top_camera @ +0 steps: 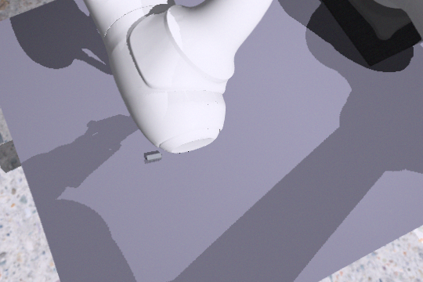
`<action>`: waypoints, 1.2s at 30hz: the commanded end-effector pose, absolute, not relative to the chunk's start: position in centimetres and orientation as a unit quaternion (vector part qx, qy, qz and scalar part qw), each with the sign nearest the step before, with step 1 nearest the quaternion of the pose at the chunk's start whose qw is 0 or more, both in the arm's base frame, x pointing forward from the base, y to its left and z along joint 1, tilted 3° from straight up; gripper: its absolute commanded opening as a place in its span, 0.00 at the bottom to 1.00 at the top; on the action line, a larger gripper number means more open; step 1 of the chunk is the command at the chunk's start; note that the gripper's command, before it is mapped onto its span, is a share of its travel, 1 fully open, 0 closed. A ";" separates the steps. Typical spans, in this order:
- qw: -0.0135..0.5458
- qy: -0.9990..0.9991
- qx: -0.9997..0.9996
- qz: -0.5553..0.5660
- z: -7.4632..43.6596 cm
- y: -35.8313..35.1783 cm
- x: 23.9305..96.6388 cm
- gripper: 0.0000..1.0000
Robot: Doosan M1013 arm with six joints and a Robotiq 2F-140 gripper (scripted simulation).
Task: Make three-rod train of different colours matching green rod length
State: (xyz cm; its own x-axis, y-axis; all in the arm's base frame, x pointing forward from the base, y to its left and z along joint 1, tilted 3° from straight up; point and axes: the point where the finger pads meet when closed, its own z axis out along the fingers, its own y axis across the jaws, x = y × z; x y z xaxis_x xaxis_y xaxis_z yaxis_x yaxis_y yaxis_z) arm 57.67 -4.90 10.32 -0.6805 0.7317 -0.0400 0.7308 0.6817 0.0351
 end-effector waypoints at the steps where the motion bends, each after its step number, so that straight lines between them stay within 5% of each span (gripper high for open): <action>1: 0.025 0.917 0.399 0.008 9.0 -4.9 57.8 0.03; 36: 0.025 0.917 0.399 0.008 6.1 -4.9 57.9 0.03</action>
State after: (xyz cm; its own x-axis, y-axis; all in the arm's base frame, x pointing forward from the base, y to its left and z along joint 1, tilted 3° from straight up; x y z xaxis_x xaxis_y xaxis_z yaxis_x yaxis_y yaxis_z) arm 57.94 -4.89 6.12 -0.6805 0.7317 -0.0401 0.7308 0.6816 0.0352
